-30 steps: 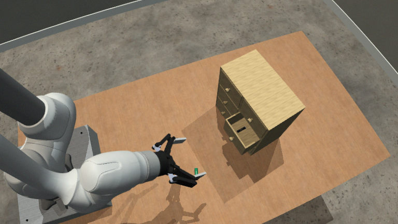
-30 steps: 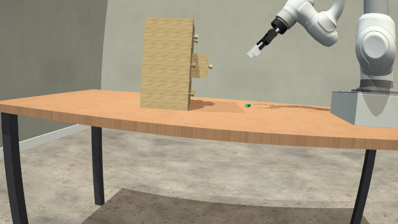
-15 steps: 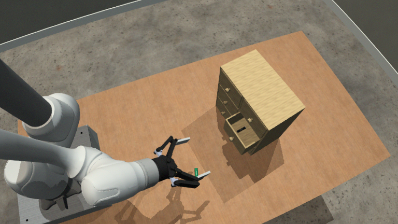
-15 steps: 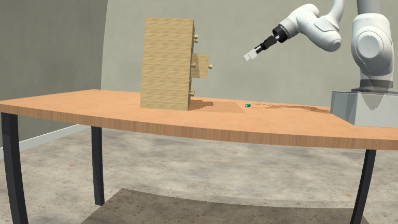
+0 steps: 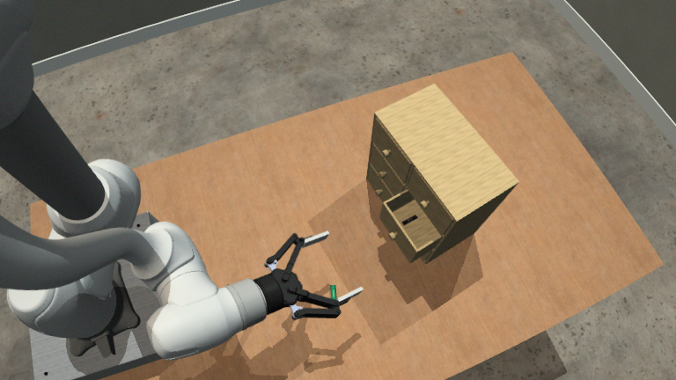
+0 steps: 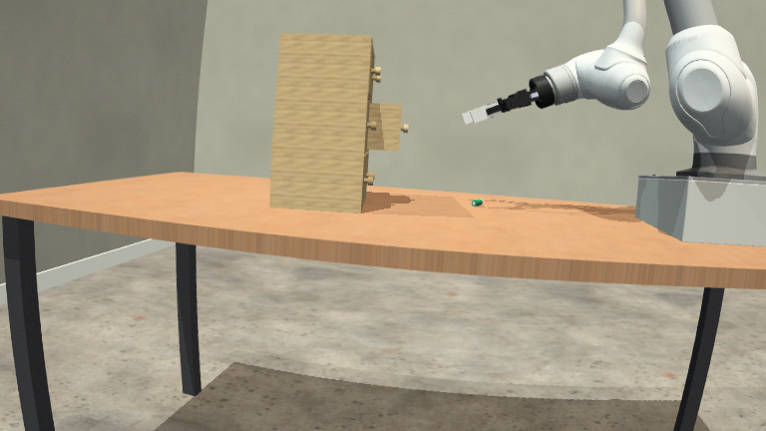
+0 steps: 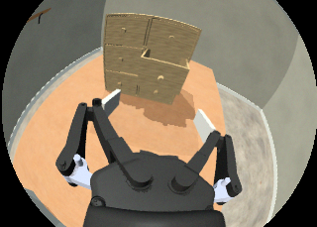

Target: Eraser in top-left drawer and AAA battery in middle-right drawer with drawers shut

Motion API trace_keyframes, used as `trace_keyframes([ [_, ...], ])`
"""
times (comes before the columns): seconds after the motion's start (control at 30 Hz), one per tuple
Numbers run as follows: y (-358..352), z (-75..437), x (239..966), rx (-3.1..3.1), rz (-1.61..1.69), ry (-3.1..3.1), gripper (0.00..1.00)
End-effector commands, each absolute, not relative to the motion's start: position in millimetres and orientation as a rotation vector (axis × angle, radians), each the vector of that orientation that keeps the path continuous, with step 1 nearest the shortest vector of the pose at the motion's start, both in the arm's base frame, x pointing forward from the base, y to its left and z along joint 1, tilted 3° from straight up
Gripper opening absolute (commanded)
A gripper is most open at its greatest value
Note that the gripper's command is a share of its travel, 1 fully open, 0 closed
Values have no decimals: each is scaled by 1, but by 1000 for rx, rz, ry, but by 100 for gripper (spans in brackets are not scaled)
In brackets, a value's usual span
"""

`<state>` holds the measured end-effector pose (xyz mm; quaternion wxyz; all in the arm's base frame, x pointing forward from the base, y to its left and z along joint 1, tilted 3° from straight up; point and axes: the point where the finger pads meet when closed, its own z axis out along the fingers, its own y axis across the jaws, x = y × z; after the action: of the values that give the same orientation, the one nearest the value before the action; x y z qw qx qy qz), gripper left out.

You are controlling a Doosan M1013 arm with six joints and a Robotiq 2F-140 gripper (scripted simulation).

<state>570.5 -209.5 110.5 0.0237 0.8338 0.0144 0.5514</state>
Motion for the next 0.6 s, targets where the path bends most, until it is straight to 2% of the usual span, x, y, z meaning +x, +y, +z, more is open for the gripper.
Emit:
trace_keyframes([
  [0.0, -208, 108, 573, 2561, 1737, 47, 100],
  [0.57, -208, 105, 576, 2520, 1797, 48, 100],
])
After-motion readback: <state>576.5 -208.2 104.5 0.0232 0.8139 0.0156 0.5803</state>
